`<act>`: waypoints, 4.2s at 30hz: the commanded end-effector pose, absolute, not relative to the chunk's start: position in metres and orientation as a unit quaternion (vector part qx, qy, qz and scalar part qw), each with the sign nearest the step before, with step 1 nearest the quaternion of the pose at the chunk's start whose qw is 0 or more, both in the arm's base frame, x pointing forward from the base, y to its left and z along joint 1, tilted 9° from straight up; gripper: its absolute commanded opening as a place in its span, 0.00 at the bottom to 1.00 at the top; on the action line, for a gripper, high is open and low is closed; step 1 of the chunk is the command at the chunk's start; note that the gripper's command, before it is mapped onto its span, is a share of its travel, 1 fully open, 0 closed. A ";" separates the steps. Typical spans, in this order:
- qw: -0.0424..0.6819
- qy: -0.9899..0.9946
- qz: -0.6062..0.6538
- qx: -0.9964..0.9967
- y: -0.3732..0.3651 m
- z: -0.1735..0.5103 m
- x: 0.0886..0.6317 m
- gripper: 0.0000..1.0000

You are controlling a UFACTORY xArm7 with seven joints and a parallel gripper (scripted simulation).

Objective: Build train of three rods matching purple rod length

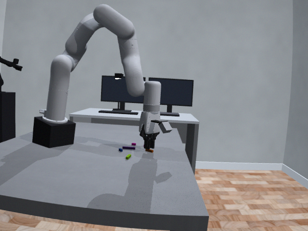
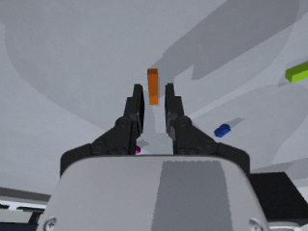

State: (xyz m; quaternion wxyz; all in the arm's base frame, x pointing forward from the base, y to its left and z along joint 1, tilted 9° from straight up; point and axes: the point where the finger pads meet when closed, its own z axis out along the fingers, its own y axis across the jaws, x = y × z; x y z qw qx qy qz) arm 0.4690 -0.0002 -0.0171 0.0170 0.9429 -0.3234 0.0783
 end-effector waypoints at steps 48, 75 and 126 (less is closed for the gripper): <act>0.016 -0.323 0.080 0.943 0.000 -0.016 0.472 0.24; 0.016 -0.323 0.080 0.943 -0.001 -0.026 0.474 0.24; 0.016 -0.323 0.080 0.943 -0.001 -0.029 0.474 0.04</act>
